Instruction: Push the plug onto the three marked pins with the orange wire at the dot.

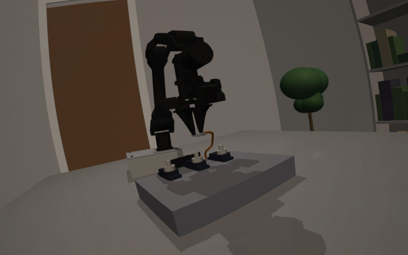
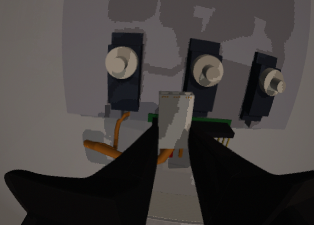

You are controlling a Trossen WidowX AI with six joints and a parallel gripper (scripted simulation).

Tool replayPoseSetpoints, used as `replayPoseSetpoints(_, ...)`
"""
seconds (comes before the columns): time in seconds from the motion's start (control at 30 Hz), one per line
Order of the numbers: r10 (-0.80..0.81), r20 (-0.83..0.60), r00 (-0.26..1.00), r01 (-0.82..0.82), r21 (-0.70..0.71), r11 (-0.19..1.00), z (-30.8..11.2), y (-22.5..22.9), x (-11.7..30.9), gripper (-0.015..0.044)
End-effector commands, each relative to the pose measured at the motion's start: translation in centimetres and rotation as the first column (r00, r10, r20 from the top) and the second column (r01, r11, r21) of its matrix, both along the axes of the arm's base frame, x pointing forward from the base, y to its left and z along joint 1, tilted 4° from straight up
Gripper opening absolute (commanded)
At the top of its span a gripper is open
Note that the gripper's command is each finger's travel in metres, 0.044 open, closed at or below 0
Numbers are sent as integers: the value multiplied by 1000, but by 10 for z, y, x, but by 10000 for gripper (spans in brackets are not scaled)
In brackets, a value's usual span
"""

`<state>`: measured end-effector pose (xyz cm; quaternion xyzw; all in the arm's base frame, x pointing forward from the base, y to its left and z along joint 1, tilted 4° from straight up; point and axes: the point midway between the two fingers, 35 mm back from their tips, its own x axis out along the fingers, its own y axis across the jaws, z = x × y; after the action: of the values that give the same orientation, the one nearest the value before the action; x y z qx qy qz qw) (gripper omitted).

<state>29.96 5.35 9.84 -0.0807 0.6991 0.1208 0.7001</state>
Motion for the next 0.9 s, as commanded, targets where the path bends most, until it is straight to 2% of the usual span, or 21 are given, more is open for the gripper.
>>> replayPoseSetpoints(0.0,-5,6,1000,5,4,1000,1,-6,-15,0)
replayPoseSetpoints(0.73,-51,-4,999,51,1,999,-19,-34,-106,0)
replayPoseSetpoints(0.87,-54,-5,999,54,1,999,-22,-35,-112,0)
